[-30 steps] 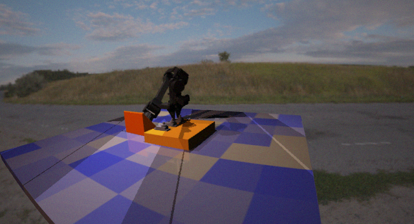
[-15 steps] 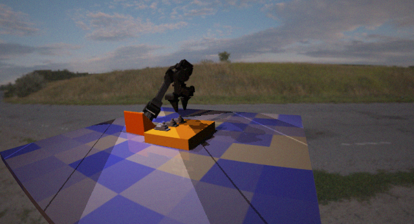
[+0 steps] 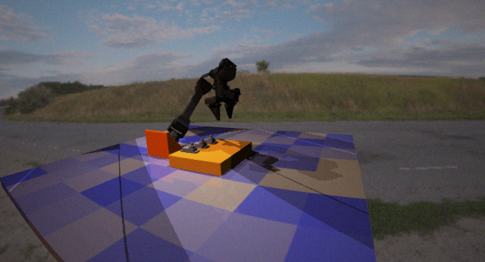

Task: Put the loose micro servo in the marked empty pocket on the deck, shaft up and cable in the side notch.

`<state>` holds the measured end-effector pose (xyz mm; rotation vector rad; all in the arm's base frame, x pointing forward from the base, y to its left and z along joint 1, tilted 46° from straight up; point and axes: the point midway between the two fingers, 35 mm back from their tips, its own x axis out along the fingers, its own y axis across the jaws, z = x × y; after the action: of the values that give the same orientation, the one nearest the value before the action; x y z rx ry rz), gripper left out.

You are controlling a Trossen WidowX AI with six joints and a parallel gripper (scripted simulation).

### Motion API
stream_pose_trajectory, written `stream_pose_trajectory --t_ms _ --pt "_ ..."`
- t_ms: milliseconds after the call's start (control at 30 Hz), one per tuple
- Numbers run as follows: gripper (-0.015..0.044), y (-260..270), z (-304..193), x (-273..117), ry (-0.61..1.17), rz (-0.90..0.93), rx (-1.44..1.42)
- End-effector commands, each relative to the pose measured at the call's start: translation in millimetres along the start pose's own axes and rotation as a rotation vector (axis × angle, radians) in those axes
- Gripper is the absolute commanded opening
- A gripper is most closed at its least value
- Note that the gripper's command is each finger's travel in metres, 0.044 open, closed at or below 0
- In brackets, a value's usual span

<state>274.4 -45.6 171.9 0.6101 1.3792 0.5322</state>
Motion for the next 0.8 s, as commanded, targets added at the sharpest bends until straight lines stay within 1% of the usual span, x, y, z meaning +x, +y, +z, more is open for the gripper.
stream_pose_trajectory --t_ms 0,100,767 --pt "0.044 -0.4 -3.1 -20.6 -0.068 -0.037 0.008" --pt "0.044 -0.9 -5.8 -29.7 -0.101 -0.056 0.01" --pt "0.044 -0.9 -5.8 -29.7 -0.101 -0.056 0.01"
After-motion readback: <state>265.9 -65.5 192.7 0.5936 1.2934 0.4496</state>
